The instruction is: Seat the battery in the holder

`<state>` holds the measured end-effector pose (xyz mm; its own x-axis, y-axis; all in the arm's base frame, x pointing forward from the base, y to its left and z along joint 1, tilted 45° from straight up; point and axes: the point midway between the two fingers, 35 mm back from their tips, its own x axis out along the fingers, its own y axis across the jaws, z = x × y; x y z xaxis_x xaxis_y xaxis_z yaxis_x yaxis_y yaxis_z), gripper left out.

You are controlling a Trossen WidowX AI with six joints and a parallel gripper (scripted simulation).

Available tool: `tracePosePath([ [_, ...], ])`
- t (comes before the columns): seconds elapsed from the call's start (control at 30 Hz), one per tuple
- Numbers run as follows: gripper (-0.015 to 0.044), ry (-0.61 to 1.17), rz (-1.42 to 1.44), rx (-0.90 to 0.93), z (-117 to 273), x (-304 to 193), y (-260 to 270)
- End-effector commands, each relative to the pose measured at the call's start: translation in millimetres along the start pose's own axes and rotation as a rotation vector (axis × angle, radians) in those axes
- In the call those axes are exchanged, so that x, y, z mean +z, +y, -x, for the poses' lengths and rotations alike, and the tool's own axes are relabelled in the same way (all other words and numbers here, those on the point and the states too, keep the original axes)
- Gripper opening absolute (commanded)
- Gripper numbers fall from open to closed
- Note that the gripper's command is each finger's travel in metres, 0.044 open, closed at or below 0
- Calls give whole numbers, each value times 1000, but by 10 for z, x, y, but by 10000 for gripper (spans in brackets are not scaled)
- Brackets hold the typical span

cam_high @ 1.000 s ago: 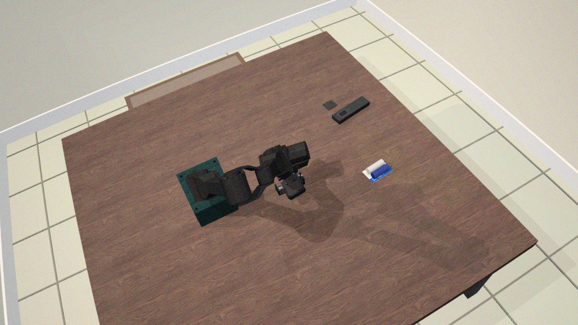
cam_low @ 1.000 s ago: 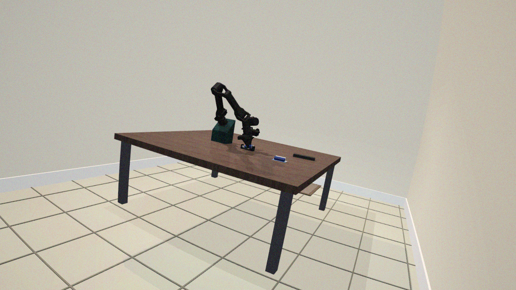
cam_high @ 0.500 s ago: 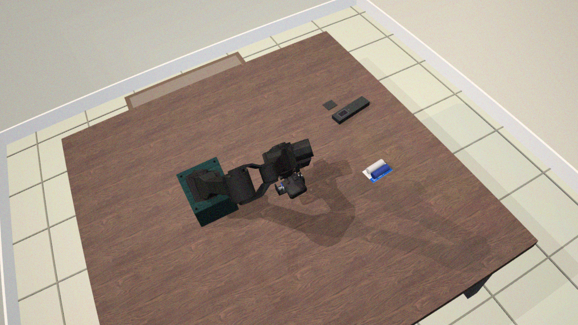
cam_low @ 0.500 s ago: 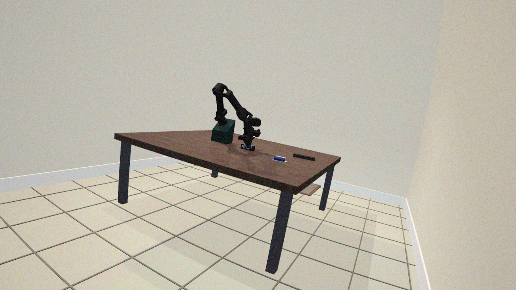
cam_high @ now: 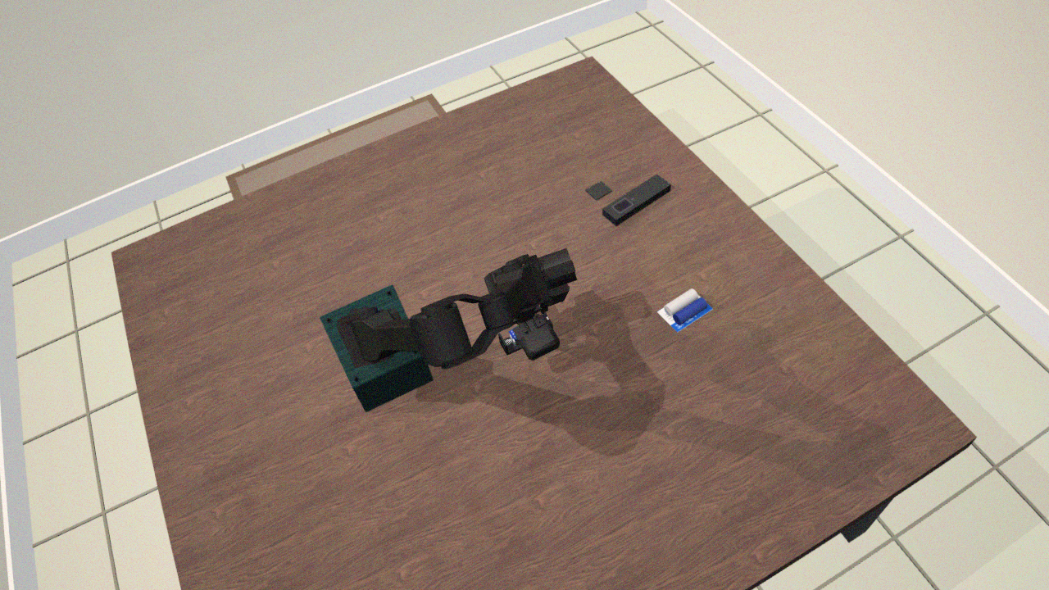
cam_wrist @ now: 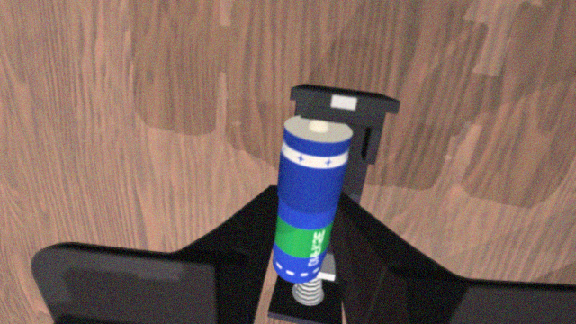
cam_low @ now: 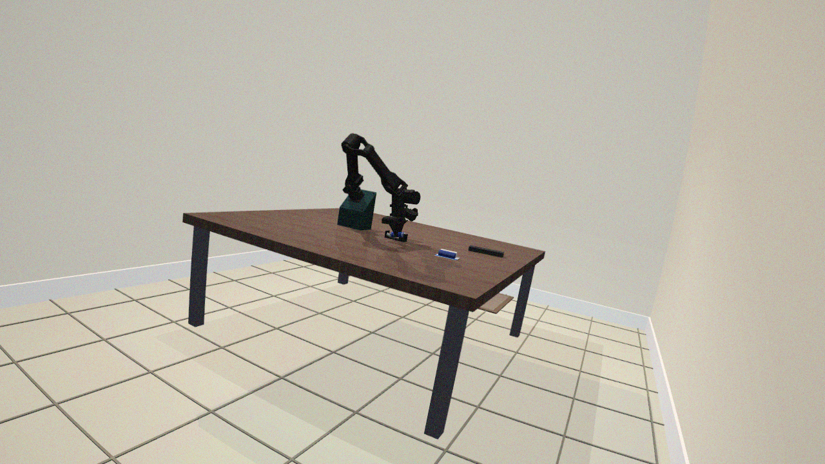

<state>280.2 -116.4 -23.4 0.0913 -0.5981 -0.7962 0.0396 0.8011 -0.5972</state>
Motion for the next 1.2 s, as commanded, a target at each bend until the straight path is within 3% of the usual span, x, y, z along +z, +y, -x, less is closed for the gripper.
tracePosePath([
  [0.0,77,49,3,-3,-49,-76,-8],
  [1.17,77,233,-13,14,-46,-51,-70],
])
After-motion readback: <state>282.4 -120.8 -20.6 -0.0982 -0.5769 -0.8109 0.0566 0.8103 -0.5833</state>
